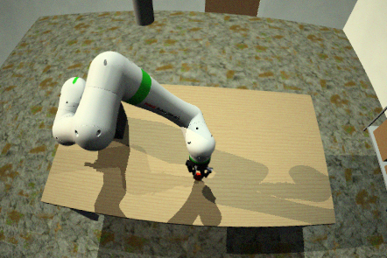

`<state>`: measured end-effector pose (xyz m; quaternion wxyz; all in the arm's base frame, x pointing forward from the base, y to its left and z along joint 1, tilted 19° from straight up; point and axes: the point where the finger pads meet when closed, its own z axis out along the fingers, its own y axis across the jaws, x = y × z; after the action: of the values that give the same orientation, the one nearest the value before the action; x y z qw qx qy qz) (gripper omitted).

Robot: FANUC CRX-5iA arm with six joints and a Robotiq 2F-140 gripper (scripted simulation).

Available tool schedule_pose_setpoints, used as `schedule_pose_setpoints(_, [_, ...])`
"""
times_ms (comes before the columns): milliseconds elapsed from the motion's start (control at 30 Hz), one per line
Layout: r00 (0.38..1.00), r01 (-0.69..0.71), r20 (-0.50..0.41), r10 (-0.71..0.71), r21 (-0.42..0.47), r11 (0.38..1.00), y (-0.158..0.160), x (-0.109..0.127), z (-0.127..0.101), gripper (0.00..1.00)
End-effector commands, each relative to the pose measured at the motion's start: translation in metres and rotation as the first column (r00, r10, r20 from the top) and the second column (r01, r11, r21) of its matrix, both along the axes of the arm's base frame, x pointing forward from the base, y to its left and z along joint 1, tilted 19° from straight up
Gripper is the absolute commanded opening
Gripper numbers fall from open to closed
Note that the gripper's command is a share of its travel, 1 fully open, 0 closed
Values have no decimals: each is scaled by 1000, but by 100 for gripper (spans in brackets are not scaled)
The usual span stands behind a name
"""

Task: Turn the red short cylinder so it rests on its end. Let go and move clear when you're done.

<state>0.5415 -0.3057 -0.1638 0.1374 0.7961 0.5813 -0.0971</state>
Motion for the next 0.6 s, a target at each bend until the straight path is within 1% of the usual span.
schedule_pose_setpoints(0, [998,-65,-23,65,1,998,0,0,0,19])
schedule_pose_setpoints(133, [968,-236,-83,236,9,972,0,0,0,19])
schedule_pose_setpoints(300, [883,-443,-156,443,34,896,0,0,0,19])
schedule_pose_setpoints(400, [847,-502,-177,501,45,864,0,0,0,19])
schedule_pose_setpoints(567, [840,-513,-181,512,47,857,0,0,0,19])
